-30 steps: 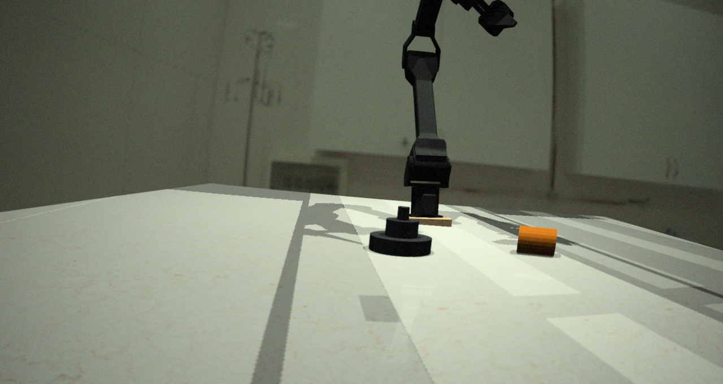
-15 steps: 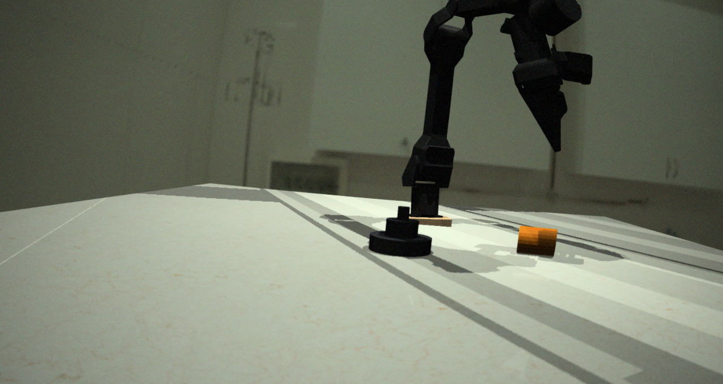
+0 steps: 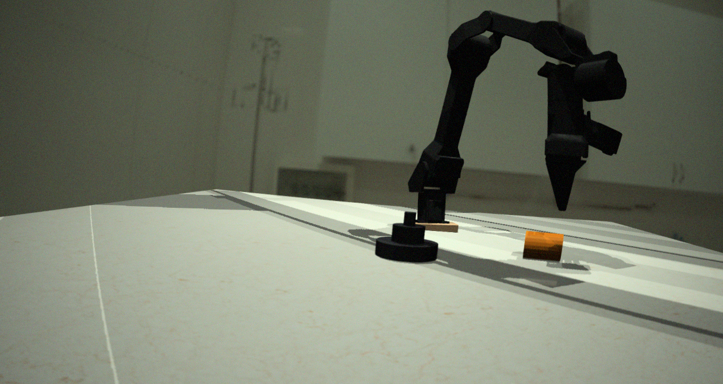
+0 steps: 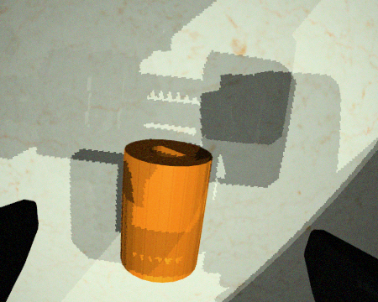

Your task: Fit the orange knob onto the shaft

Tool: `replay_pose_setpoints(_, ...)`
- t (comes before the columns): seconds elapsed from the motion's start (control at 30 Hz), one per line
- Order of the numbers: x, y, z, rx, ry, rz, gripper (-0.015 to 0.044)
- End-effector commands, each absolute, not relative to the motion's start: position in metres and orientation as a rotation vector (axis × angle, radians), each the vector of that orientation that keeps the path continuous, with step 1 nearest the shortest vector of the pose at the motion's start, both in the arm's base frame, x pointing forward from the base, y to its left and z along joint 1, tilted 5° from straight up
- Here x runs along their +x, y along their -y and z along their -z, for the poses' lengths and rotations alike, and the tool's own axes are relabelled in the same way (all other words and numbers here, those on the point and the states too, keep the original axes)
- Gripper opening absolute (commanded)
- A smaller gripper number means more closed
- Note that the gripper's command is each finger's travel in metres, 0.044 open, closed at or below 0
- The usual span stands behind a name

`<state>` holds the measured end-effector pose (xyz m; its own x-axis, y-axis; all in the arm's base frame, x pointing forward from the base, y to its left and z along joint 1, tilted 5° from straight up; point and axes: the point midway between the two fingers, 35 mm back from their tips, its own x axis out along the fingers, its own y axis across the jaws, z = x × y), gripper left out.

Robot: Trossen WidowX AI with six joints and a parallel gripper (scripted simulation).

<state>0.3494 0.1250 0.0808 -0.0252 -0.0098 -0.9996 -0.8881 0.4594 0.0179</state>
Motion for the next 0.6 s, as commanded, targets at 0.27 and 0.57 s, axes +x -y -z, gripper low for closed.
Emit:
replay_pose_setpoints(0.27,0.343,-0.121,-0.055,-0.86,-1.447,-0.865,0.044)
replay_pose_setpoints(0.57,0.343,-0.121,-0.04,-0.86,-1.447,-0.865,0.044)
